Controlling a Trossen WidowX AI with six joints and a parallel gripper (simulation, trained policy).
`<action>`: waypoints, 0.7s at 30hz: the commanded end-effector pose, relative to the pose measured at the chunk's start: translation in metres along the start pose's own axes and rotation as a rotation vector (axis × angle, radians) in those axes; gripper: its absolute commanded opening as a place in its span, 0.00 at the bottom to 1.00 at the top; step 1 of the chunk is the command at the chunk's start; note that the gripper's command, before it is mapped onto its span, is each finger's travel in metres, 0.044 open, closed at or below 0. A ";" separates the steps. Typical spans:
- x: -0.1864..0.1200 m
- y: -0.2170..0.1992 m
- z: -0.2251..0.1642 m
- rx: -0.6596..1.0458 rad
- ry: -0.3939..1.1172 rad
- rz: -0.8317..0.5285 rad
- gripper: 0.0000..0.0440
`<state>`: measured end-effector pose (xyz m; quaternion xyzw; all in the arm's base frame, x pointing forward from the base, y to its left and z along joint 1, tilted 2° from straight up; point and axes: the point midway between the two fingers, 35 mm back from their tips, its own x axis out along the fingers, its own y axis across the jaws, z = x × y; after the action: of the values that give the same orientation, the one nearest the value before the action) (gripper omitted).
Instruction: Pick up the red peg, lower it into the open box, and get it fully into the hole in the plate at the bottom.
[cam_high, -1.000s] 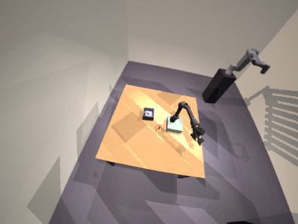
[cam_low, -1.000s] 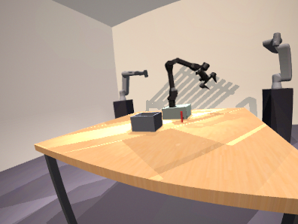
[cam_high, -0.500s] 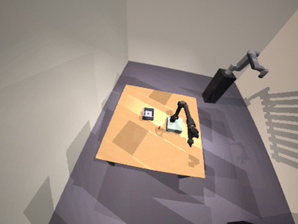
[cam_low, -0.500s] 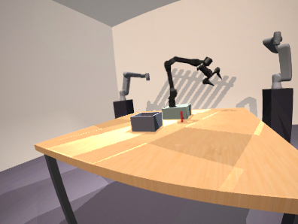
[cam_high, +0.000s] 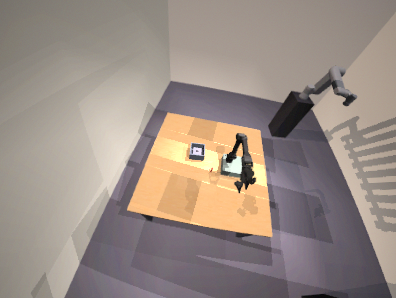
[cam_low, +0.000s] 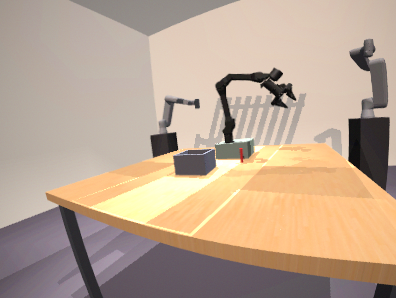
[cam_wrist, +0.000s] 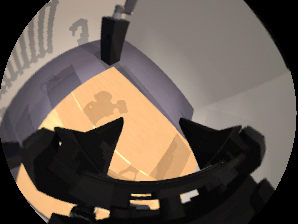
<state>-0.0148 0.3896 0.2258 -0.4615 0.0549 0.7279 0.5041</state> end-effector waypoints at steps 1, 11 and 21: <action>-0.009 -0.017 -0.010 0.104 0.021 -0.037 1.00; -0.034 -0.062 -0.049 0.432 0.083 -0.139 1.00; -0.059 -0.094 -0.094 0.760 0.141 -0.243 1.00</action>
<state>0.1097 0.3505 0.2489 -0.3129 0.2798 0.5790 0.6990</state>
